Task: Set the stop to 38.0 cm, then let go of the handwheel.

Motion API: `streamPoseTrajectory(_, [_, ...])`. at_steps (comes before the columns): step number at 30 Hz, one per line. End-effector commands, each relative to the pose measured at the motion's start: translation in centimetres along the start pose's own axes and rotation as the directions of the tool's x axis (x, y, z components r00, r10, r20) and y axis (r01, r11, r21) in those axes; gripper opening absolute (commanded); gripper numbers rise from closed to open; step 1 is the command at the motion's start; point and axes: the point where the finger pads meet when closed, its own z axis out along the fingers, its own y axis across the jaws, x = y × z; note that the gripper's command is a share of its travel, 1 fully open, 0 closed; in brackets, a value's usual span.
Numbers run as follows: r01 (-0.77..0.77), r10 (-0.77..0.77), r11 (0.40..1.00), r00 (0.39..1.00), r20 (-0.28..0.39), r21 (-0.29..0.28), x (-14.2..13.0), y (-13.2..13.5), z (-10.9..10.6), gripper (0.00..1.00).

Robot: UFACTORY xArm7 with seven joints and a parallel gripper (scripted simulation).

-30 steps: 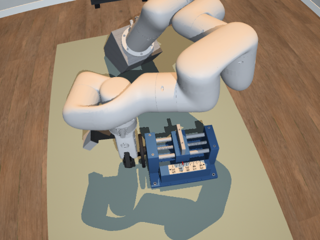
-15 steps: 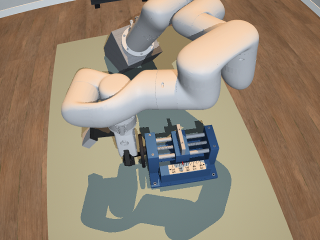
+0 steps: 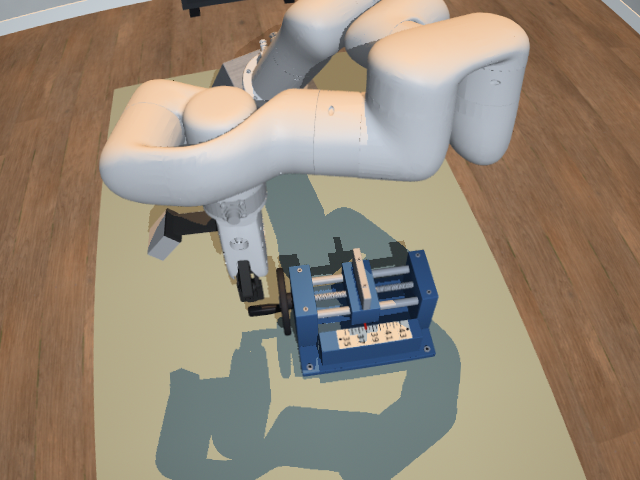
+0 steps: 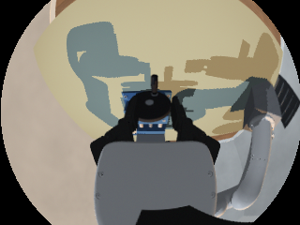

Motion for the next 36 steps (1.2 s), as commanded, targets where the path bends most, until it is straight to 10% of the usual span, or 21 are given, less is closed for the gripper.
streamPoseTrajectory(1, [0.001,-0.001,1.0,1.0,-0.003,0.0,0.0,0.0,-0.6,0.57])
streamPoseTrajectory(20, [0.001,-0.001,1.0,1.0,-0.003,0.0,-0.1,-0.2,-3.6,0.57])
streamPoseTrajectory(36, [0.001,-0.001,1.0,1.0,-0.003,0.0,-3.1,-6.4,-3.6,0.57])
